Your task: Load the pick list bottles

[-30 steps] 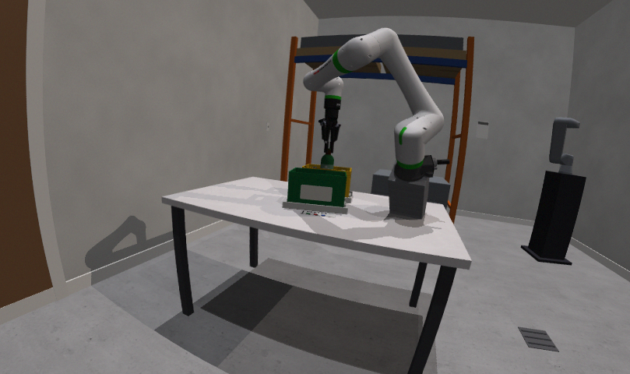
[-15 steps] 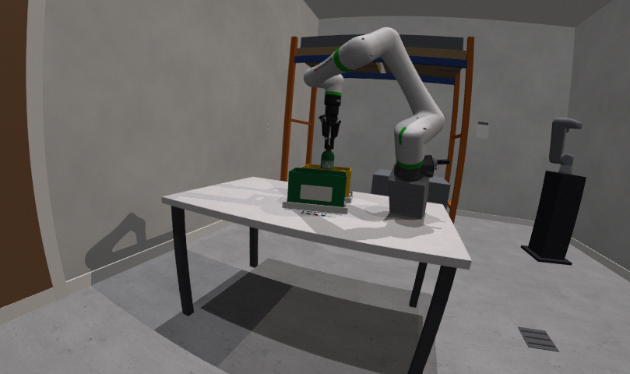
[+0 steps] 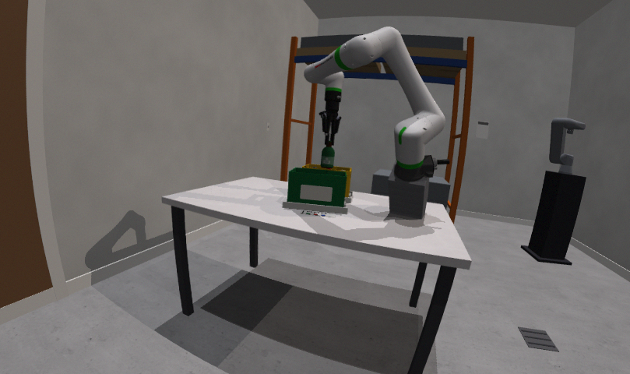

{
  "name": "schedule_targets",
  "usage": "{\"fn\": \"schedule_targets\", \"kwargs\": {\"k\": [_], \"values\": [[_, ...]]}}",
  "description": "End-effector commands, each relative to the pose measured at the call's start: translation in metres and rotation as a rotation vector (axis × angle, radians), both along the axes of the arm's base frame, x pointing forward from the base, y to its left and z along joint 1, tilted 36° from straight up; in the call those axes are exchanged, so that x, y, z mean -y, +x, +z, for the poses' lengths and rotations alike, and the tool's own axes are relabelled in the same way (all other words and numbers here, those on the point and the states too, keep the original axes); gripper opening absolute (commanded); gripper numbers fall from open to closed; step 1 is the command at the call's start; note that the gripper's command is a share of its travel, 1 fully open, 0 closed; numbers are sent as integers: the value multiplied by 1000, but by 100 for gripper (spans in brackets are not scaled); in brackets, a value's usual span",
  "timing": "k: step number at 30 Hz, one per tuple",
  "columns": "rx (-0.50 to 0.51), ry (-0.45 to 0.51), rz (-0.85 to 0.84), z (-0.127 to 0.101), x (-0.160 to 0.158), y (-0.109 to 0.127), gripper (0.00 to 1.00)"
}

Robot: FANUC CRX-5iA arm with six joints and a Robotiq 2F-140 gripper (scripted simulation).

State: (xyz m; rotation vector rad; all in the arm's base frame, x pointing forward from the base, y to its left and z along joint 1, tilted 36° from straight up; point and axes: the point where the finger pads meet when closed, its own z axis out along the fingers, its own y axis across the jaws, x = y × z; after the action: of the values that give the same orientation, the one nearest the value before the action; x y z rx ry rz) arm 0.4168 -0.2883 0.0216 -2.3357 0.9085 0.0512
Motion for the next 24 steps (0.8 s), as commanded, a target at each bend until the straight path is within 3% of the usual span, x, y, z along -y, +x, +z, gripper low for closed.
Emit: {"fn": "schedule_targets", "kwargs": {"k": [1,24], "values": [[1,-1,-1,3,3,-1,10],[1,-1,-1,17,-8,-12,10]]}}
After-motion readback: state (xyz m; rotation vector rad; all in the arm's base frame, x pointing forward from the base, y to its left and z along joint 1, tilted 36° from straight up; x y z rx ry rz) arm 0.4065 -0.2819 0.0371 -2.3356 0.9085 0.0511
